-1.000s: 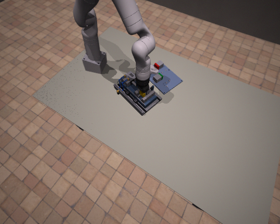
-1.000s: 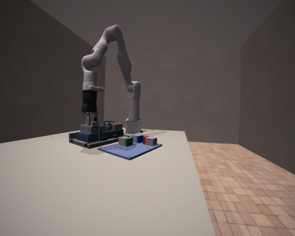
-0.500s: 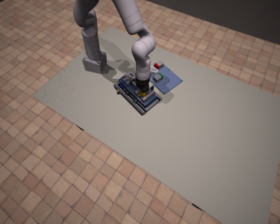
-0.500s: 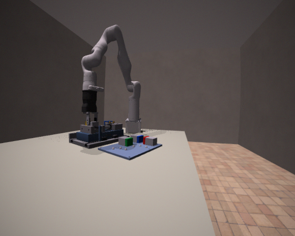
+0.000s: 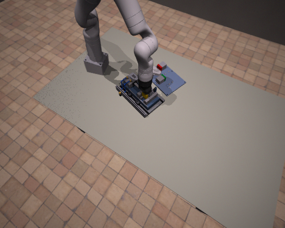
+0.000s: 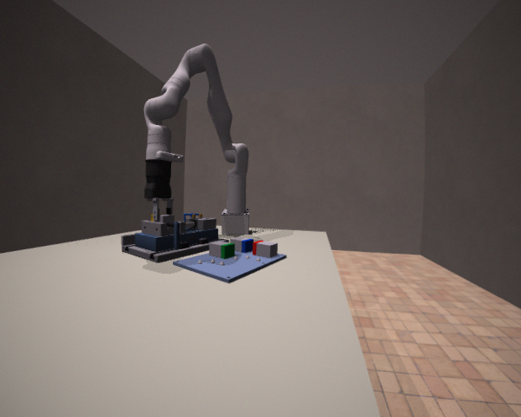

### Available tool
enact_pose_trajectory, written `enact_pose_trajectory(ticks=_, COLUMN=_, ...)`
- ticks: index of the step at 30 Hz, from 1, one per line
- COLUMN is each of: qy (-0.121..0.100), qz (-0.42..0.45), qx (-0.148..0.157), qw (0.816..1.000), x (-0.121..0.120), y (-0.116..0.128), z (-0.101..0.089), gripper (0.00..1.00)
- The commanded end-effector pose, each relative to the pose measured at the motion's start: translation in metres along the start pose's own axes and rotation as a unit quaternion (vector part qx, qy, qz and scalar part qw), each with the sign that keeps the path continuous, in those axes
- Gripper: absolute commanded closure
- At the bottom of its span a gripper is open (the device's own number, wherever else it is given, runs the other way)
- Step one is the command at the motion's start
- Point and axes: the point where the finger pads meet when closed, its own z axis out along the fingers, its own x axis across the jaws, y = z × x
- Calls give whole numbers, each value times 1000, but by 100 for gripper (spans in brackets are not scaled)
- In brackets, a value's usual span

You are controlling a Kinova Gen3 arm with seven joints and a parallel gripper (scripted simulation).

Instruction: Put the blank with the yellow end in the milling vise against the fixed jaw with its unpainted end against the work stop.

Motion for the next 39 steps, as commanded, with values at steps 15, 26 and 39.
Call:
enact_pose_trajectory(ticks=15, qy=1, qz=0, qx=0, qw=1000, x=1, y=0, z=-1, gripper=0)
enact_pose_trajectory(ticks=26, qy=1, qz=0, qx=0, qw=1000, x=1, y=0, z=-1, gripper=0)
enact_pose_trajectory(ticks=39, qy=1, qz=0, qx=0, qw=1000, x=1, y=0, z=-1, gripper=0)
